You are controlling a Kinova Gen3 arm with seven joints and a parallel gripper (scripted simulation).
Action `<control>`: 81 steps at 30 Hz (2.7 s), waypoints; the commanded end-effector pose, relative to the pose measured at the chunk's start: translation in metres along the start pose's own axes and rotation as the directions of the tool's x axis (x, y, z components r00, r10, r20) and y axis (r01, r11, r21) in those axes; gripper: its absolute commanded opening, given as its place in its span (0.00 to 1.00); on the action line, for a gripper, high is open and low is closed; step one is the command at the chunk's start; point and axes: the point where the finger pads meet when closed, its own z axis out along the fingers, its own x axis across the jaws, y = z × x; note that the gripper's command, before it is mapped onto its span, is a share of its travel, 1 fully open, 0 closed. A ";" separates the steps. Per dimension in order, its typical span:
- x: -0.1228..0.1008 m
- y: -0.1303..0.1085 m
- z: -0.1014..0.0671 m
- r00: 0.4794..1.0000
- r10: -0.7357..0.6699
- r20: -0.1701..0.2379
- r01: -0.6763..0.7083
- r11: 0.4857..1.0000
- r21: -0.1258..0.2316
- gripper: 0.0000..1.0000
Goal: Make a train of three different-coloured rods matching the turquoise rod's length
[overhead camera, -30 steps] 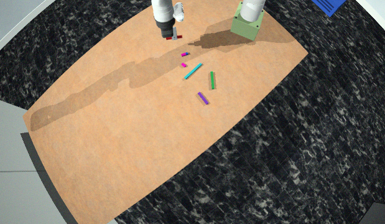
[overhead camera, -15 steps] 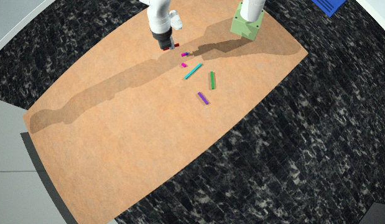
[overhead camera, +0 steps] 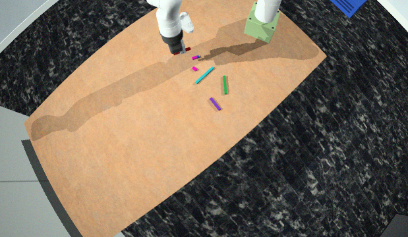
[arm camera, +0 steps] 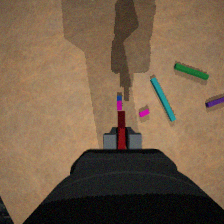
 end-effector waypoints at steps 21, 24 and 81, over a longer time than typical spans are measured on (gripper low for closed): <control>-0.001 0.001 0.072 1.000 -0.017 0.004 0.017 1.000 0.000 0.24; -0.001 0.001 0.081 1.000 -0.017 0.004 0.017 1.000 0.000 0.24; -0.001 0.001 0.093 1.000 -0.017 0.004 0.017 1.000 0.000 0.24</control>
